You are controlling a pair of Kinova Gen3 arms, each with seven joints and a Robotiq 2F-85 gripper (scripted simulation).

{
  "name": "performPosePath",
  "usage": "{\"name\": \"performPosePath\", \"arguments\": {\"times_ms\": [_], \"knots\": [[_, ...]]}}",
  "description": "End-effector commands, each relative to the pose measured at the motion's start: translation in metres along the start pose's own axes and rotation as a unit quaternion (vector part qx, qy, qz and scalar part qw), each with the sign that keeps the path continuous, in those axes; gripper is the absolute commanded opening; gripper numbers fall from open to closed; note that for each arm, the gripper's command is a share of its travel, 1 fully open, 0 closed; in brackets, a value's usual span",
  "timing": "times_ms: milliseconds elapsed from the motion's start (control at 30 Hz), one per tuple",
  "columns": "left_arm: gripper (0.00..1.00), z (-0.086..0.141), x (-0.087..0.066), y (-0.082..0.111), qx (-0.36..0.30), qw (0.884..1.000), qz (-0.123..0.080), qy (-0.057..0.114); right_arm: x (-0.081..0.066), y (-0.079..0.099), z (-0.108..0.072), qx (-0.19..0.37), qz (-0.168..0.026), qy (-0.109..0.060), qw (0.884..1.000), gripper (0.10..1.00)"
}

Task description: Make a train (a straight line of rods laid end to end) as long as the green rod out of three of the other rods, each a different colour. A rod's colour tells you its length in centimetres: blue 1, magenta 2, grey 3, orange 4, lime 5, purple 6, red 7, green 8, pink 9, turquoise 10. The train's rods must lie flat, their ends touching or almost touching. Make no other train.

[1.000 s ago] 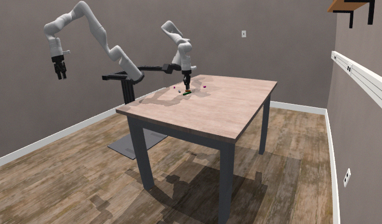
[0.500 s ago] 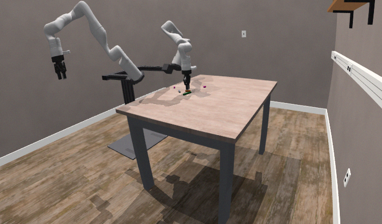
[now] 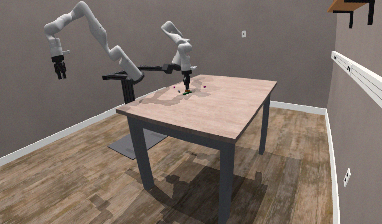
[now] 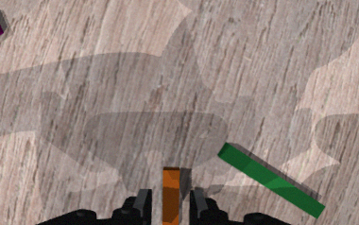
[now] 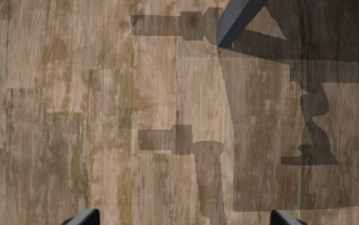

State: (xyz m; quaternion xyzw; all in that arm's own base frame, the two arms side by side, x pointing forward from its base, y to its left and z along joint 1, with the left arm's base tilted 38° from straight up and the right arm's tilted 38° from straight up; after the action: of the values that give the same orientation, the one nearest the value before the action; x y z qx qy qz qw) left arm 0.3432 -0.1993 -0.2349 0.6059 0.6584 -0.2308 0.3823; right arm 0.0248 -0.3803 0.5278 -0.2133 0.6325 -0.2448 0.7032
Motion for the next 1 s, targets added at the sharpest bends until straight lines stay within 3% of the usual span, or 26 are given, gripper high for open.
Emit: {"name": "performPosePath", "arguments": {"times_ms": [0,500,967], "knots": [[0.317,0.001,-0.001,0.0,0.0,1.0,0.0,-0.001,-0.001,0.0,0.0,0.0,-0.001,0.0,1.0,1.0],[0.317,0.001,0.01,0.0,0.0,1.0,0.0,-0.001,-0.001,0.0,0.0,0.0,-0.001,0.0,1.0,1.0],[0.317,0.001,0.011,0.0,0.0,1.0,0.0,-0.001,-0.001,0.0,0.0,0.0,-0.001,0.0,1.0,1.0]]}}
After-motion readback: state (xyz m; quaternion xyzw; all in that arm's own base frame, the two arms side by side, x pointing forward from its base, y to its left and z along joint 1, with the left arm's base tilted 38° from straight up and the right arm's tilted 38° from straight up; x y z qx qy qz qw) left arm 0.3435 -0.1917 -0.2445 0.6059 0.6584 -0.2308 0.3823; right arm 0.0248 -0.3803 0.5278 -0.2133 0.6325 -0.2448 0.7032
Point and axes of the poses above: on each arm, the point where the finger pads meet when closed, its own x axis out along the fingers, its own z axis across the jaws, y = z × x, the point moved 4 cm from there along -x, back along the fingers, and after that the axes turned 7 degrees about x, right-handed, at the moved point
